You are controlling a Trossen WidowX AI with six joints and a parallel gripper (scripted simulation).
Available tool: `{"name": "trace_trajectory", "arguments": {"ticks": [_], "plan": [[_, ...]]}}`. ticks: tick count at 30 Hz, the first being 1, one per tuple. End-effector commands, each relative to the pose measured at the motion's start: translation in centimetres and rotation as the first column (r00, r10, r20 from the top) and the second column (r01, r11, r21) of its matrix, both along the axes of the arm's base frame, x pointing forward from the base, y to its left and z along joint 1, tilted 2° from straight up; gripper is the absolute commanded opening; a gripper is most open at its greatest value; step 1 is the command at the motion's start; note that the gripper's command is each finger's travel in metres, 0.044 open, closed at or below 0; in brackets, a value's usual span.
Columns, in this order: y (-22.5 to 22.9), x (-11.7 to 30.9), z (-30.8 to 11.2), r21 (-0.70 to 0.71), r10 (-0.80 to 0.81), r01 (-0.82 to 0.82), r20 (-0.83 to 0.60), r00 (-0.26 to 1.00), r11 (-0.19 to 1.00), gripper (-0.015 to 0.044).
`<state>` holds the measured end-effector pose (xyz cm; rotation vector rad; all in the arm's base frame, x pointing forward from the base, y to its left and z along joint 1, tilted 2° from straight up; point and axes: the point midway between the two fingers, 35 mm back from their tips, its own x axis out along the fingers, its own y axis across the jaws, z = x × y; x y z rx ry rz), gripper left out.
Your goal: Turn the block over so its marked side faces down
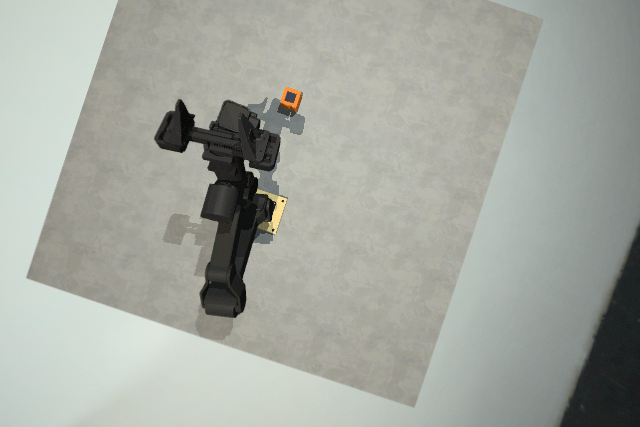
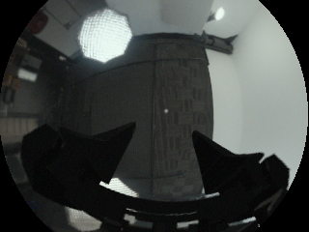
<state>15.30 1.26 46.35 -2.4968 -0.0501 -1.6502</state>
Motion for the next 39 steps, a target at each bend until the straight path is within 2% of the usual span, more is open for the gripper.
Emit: {"name": "trace_trajectory", "arguments": {"ticks": [1, 3, 5, 10, 15, 19, 22, 25, 29, 32, 34, 36, 39], "plan": [[0.1, 0.3, 0.0, -0.008, -0.011, 0.011, -0.011, 1.0, 1.0, 0.0426], [0.5, 2.5, 0.0, -0.076, -0.103, 0.096, -0.092, 0.99, 0.992, 0.044], [1.2, 5.8, -0.3, -0.204, -0.243, 0.203, -0.196, 0.95, 0.958, 0.044], [2.4, 13.3, -2.6, -0.575, -0.565, 0.316, -0.324, 0.759, 0.755, 0.044], [3.1, 20.1, -7.3, -0.912, -0.813, 0.172, -0.23, 0.535, 0.371, 0.044], [3.2, 23.8, -12.1, -0.997, -0.886, -0.075, -0.042, 0.462, 0.008, 0.044], [3.0, 25.6, -16.3, -0.915, -0.856, -0.283, 0.114, 0.504, -0.289, 0.044], [2.5, 26.2, -20.8, -0.7, -0.743, -0.431, 0.213, 0.634, -0.569, 0.044], [1.8, 25.2, -26.0, -0.33, -0.493, -0.423, 0.166, 0.854, -0.844, 0.044], [1.2, 23.2, -29.0, -0.098, -0.258, -0.257, -0.003, 0.966, -0.961, 0.044], [0.9, 21.5, -30.4, -0.005, -0.09, -0.092, -0.157, 0.983, -0.996, 0.044], [0.6, 19.8, -31.3, 0.023, 0.064, 0.075, -0.305, 0.95, -0.997, 0.044], [0.5, 19.2, -31.5, 0.02, 0.12, 0.136, -0.357, 0.926, -0.991, 0.044]]}}
